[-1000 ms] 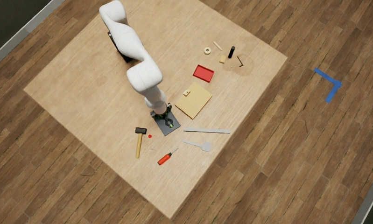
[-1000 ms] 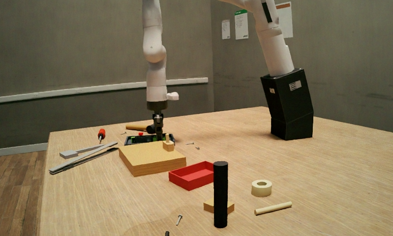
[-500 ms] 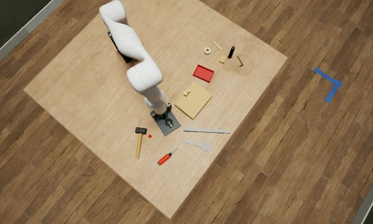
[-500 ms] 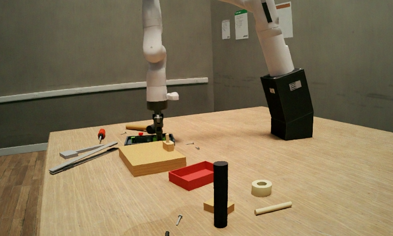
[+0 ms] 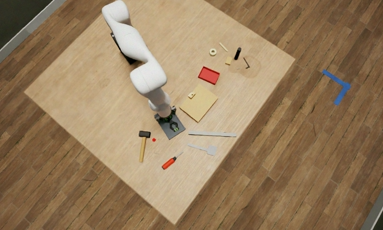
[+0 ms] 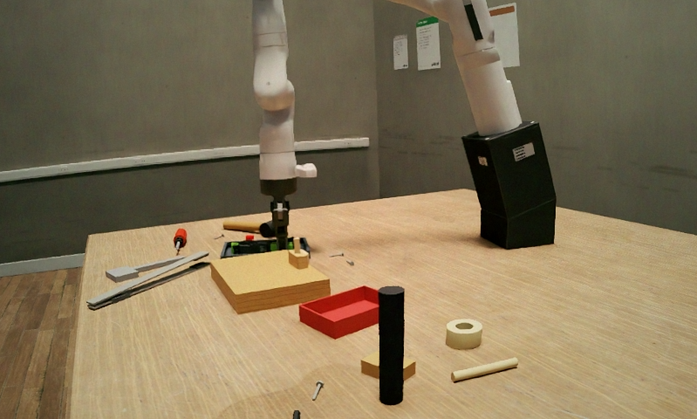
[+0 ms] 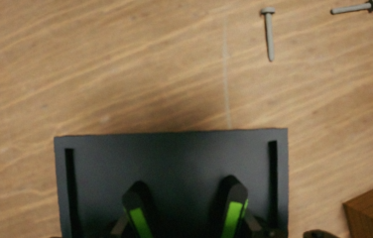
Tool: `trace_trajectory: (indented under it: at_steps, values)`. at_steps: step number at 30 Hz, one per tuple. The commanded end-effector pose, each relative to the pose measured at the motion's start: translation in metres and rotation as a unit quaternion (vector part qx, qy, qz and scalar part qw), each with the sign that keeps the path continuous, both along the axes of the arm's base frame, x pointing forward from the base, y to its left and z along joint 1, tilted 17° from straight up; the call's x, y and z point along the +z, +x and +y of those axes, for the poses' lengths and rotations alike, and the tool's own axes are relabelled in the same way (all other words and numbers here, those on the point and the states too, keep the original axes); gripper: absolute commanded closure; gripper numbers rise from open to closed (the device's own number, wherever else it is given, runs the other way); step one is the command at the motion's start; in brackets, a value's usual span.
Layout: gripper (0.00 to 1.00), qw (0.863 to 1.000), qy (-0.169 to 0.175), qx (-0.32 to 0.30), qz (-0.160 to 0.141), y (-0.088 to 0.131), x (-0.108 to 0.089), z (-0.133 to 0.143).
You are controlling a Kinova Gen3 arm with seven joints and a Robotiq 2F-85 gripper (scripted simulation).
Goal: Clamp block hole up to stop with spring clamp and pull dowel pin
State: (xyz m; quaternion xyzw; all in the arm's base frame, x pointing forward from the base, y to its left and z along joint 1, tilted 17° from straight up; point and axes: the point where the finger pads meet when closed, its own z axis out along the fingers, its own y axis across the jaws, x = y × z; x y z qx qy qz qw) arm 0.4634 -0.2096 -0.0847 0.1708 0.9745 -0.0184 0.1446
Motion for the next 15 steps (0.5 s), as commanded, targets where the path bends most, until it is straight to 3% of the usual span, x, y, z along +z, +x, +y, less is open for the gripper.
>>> trace_trajectory:
  at_steps: [1,3,4,11,12,15]
  values:
    - [0.39,1.000,-0.001,0.006,-0.003,0.0032,-0.0005,0.0022]
    - [0.39,1.000,0.000,0.006,-0.002,0.0028,-0.0005,0.0023]
    - [0.45,1.000,0.000,0.006,-0.002,0.0027,-0.0005,0.0024]
    - [0.45,1.000,0.000,0.006,0.000,0.0007,0.0004,0.0031]
    - [0.51,1.000,0.000,0.006,0.000,0.0006,0.0004,0.0031]
    - [0.51,1.000,0.001,0.006,0.001,-0.0004,0.0014,0.0035]
